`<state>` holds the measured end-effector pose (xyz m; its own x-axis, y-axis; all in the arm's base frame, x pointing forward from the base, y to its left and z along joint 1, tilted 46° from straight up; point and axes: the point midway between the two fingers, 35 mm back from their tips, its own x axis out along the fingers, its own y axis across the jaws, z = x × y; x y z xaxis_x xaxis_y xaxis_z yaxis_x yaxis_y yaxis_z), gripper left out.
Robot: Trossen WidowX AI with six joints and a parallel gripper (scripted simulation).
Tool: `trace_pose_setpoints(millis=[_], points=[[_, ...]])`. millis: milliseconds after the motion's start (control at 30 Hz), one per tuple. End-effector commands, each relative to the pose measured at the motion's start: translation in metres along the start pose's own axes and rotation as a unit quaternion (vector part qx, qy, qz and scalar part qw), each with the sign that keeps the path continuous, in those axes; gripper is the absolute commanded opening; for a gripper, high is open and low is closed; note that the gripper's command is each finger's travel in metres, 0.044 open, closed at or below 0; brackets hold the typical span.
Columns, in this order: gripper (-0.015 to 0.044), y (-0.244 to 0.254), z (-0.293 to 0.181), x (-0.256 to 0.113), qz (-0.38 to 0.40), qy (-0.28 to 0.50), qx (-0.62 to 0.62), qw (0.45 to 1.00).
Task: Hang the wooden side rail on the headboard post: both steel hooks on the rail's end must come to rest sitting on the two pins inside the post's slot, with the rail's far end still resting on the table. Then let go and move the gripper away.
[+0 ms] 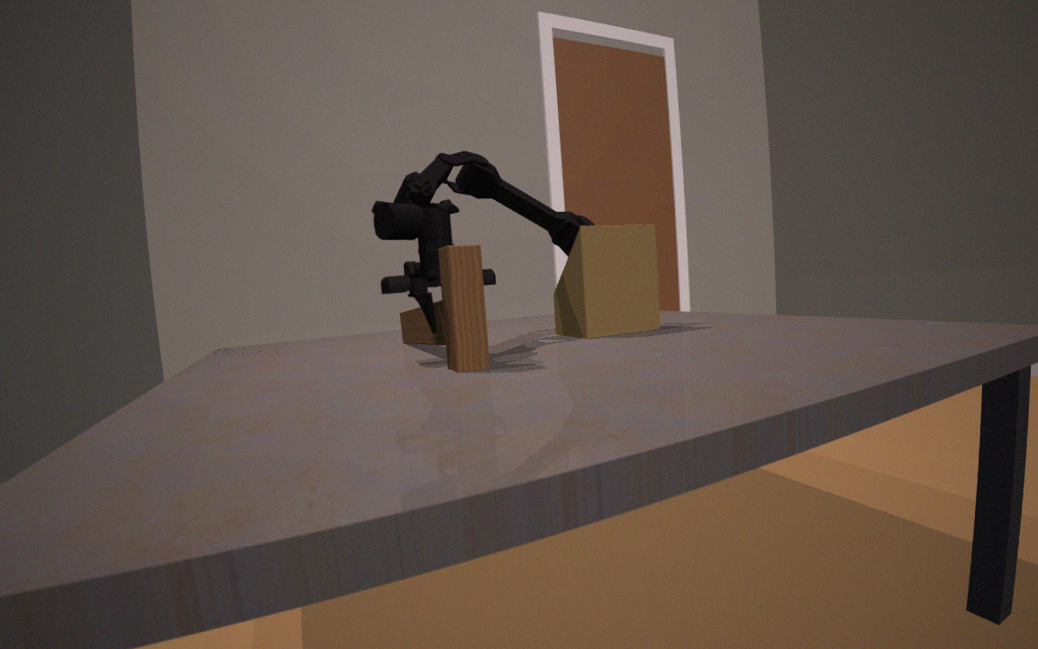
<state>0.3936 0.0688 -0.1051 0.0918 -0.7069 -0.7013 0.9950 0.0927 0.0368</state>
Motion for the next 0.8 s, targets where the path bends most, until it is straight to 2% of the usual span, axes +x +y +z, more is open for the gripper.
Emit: trace_pose_setpoints(millis=[0, 767], points=[[0.0, 0.0002, -0.0037, -0.003, 0.005, 0.002, -0.004, 1.0], [0.0, 0.0002, -0.0036, 0.0009, 0.005, 0.002, -0.004, 1.0]])
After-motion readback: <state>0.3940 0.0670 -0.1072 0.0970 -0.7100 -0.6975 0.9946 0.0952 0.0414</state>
